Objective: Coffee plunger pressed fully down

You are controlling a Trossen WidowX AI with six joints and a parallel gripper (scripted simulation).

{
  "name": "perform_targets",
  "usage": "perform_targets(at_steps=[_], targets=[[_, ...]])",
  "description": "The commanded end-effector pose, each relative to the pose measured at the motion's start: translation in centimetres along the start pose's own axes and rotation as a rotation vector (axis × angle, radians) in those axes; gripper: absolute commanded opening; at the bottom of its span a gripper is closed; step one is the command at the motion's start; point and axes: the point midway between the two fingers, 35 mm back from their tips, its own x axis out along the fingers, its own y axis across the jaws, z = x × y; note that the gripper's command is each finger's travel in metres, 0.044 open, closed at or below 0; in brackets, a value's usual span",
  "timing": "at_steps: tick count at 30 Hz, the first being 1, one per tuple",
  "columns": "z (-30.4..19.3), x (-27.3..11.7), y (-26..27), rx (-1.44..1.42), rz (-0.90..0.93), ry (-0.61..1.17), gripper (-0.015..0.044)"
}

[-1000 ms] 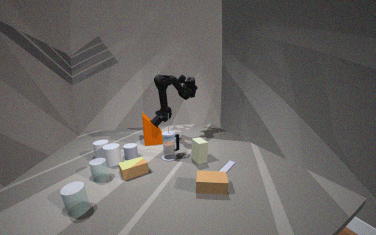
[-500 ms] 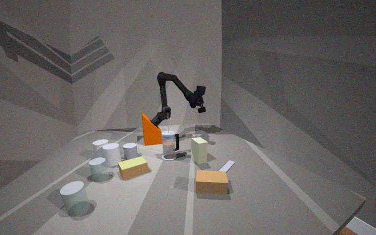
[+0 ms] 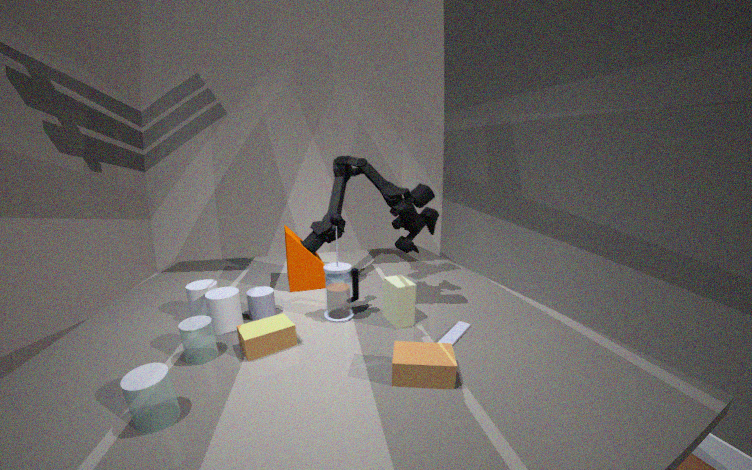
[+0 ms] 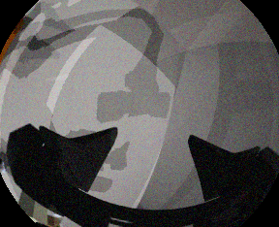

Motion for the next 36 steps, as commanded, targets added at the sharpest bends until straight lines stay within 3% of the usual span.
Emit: perform_targets(at_steps=[1,10,19,28,36], targets=[[-3.7,-2.6,2.2,0.213,0.055,0.14,0.044],[-9.9,-12.8,8.2,0.82,0.036,0.528,0.044],[-10.0,-24.3,12.5,1.402,-0.241,0.873,0.044],[-5.2,-33.8,14.6,1.879,-0.77,1.054,0.044],[1.0,-40.0,14.6,2.135,-1.436,1.006,0.044]])
